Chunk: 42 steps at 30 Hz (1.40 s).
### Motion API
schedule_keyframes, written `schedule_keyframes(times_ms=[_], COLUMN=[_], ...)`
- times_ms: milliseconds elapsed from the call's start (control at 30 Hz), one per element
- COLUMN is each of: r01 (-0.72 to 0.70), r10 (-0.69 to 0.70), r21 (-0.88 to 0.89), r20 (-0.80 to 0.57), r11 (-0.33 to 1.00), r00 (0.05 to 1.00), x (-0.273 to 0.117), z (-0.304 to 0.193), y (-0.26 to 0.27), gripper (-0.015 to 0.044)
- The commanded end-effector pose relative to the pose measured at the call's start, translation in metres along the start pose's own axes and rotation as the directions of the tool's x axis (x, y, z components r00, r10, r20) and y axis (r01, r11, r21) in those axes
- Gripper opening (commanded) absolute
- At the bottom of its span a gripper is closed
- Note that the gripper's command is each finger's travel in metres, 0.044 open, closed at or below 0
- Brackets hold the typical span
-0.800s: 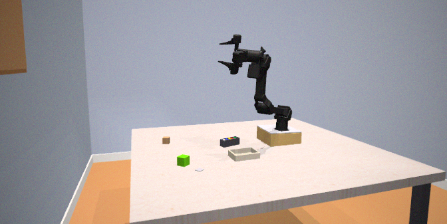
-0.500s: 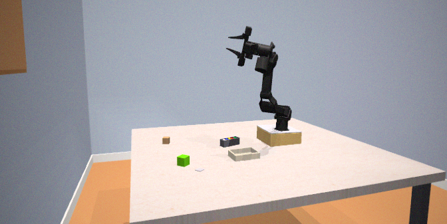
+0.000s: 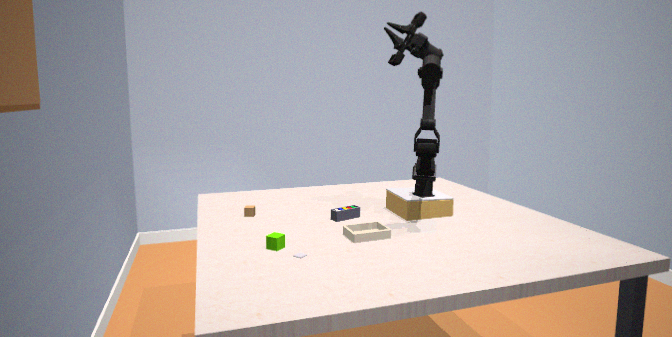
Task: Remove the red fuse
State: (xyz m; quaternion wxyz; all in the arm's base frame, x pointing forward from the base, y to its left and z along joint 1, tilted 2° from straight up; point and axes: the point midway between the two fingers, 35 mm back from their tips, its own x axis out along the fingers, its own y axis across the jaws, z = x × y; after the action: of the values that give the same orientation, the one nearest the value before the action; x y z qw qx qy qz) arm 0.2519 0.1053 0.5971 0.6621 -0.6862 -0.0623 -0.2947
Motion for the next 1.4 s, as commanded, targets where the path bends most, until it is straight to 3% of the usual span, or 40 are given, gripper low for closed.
schedule_keyframes(times_ms=[0,333,633,1000,1167,1367], r01=[0.112,0.306,0.357,0.185,0.016,-0.255], r10=[-0.113,-0.295,-0.268,0.051,0.264,0.529], r21=[0.053,0.233,0.356,0.484,0.545,0.570], r20=[0.021,-0.081,-0.274,-0.434,-0.430,-0.389], r11=[0.992,0.923,0.864,0.855,0.838,0.782], r00=[0.993,0.952,0.923,0.899,0.863,0.754], x=[-0.019,-0.051,-0.050,-0.019,-0.004,0.004], z=[-0.034,-0.159,-0.286,-0.399,-0.422,-0.427], y=[-0.047,-0.113,-0.095,0.027,0.109,0.215], gripper=[0.0069,0.0069,0.0069,0.0069,0.0069,0.0069])
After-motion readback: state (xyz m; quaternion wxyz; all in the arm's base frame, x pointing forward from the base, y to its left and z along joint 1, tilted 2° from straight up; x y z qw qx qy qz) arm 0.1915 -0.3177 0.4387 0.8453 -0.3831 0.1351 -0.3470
